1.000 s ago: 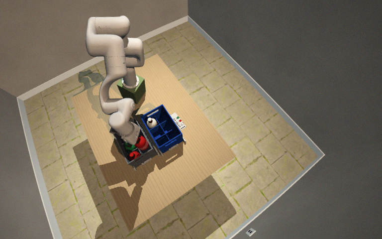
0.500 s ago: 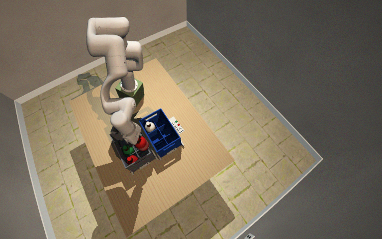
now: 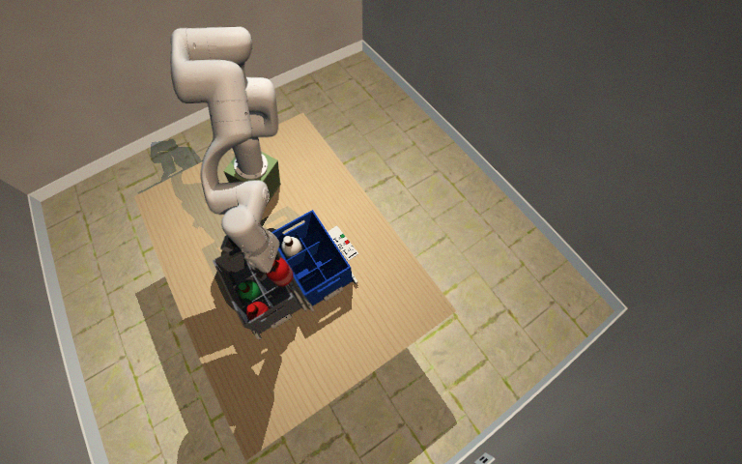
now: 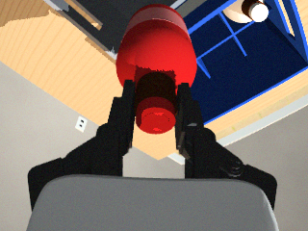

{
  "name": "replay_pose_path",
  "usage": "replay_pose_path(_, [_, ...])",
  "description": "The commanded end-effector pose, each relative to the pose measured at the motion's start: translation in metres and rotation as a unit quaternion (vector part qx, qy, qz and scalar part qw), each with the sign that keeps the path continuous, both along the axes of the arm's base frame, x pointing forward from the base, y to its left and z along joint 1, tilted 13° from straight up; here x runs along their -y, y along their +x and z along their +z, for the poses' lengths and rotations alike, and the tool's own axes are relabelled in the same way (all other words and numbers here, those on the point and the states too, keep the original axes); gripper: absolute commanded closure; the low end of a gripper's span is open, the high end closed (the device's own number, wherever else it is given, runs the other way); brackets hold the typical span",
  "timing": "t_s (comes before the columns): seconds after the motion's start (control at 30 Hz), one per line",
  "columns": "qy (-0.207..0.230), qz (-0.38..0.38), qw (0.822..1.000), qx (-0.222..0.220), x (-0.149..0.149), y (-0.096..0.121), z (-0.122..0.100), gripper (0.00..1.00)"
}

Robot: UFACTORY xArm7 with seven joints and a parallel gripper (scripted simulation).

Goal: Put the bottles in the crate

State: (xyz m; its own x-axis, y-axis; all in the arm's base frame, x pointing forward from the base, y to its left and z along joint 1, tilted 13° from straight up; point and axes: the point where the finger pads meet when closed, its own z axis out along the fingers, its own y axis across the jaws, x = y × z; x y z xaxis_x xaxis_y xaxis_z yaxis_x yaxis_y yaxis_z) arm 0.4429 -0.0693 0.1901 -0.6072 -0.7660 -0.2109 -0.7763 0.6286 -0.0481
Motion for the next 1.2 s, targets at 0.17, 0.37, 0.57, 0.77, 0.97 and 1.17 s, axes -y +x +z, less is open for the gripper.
replay_pose_path(0.17, [-0.001, -0.001, 1.0, 0.003, -0.011, -0.007, 0.002, 1.0])
replay_pose_path(0.37, [-0.001, -0.001, 1.0, 0.003, -0.02, -0.014, 0.002, 1.0])
replay_pose_path(0.57, [-0.001, -0.001, 1.0, 0.003, -0.03, -0.02, 0.003, 1.0])
replay_pose_path(0.77, [0.0, -0.001, 1.0, 0.003, -0.037, -0.025, 0.003, 1.0])
replay_pose_path(0.97, [0.0, -0.001, 1.0, 0.003, -0.047, -0.032, 0.003, 1.0])
replay_pose_path(1.17, [0.0, -0.001, 1.0, 0.002, -0.057, -0.039, 0.003, 1.0])
